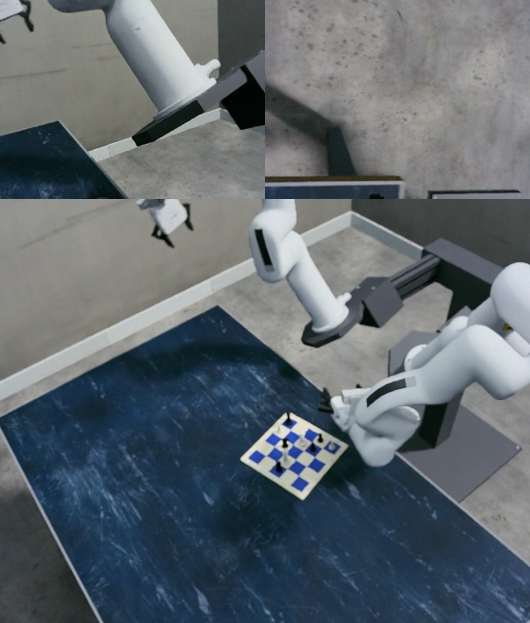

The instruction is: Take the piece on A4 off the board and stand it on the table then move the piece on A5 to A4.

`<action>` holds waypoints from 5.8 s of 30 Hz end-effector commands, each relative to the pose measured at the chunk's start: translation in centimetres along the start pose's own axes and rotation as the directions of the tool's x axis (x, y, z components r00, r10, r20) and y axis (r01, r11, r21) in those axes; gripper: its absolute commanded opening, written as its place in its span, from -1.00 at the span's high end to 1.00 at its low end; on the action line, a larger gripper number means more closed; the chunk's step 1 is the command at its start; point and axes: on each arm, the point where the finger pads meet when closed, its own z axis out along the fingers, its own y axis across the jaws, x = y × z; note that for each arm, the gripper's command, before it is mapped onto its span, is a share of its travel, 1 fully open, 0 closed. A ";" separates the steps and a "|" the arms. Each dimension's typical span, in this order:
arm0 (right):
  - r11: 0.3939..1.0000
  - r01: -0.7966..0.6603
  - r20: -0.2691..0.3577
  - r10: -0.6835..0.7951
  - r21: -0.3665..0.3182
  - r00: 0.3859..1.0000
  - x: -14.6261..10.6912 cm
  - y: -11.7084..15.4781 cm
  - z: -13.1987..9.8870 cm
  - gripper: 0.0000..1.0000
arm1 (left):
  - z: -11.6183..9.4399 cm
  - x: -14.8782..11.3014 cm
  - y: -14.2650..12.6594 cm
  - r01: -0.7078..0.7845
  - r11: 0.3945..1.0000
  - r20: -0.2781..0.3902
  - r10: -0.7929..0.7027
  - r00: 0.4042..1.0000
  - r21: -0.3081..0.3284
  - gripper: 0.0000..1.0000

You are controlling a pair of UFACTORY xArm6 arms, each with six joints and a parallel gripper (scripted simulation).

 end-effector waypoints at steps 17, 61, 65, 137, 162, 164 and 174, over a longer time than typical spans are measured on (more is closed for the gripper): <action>0.998 -0.063 -0.021 0.063 0.002 0.998 -2.3 10.7 -1.5 -1.00 | -0.1 0.0 -0.1 -0.002 1.000 0.001 0.002 1.000 0.001 -1.00; 0.997 -0.083 -0.039 0.083 -0.004 0.996 -3.7 13.9 -2.2 -1.00 | -7.9 -4.9 1.2 0.095 0.973 0.088 -0.116 0.989 0.212 -1.00; 0.997 -0.083 -0.039 0.083 -0.004 0.996 -3.7 13.9 -2.2 -1.00 | -10.9 -6.6 2.5 0.127 0.950 0.121 -0.168 0.978 0.287 -1.00; 0.997 -0.083 -0.039 0.083 -0.004 0.996 -3.7 13.9 -2.2 -1.00 | -24.9 -11.8 15.7 0.254 0.742 0.260 -0.501 0.825 0.621 -1.00; 0.997 -0.083 -0.039 0.083 -0.004 0.996 -3.7 13.9 -2.2 -1.00 | -27.3 -3.5 14.7 0.254 0.742 0.261 -0.501 0.825 0.621 -1.00; 0.997 -0.083 -0.039 0.083 -0.004 0.996 -3.7 13.9 -2.2 -1.00 | -27.4 -3.2 14.7 0.254 0.742 0.261 -0.501 0.825 0.621 -1.00; 0.997 -0.083 -0.039 0.083 -0.004 0.996 -3.7 13.9 -2.2 -1.00 | -26.7 -3.6 14.5 0.258 0.765 0.271 -0.489 0.829 0.590 -1.00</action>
